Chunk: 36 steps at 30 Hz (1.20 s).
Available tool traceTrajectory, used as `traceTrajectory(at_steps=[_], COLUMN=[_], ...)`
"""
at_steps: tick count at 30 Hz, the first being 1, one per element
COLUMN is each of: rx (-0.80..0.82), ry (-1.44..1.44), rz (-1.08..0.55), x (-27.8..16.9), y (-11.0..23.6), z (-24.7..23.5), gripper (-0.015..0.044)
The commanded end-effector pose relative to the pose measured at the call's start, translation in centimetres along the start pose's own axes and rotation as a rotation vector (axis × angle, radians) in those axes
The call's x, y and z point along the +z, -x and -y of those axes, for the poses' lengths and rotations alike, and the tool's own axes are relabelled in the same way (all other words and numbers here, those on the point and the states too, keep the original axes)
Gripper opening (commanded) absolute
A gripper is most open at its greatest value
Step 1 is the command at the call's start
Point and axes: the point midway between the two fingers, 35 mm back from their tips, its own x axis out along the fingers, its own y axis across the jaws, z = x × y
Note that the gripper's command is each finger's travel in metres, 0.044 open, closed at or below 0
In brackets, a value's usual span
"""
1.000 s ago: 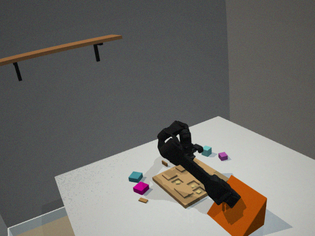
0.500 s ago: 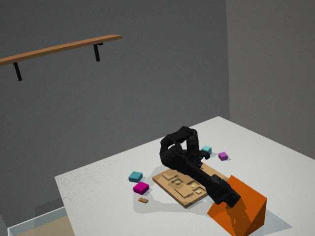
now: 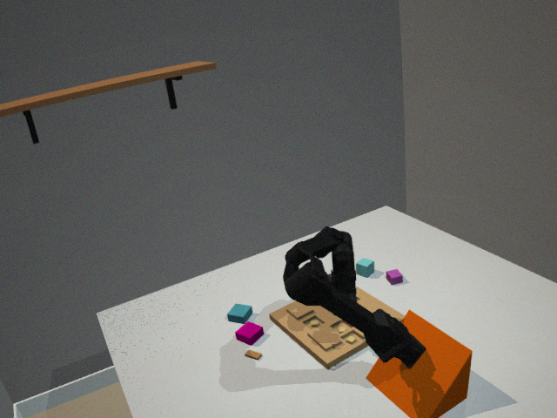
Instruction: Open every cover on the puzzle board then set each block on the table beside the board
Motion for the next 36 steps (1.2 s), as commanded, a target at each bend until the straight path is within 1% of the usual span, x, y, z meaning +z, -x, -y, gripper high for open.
traceTrajectory(at_steps=[1,4,25,29,36], rx=[0.009,0.009,0.009,0.008,0.009], ry=[0.829,0.914,0.914,0.914,0.914], rz=[-0.003,-0.002,-0.002,-0.004,-0.002], x=[-0.8,-0.8,-0.8,-0.8,-1.0], y=[-0.5,-0.5,-0.5,-1.5,-4.8], z=[-1.6,-1.7,-1.7,-1.6,-1.8], gripper=[0.0,0.0,0.0,0.0,0.0])
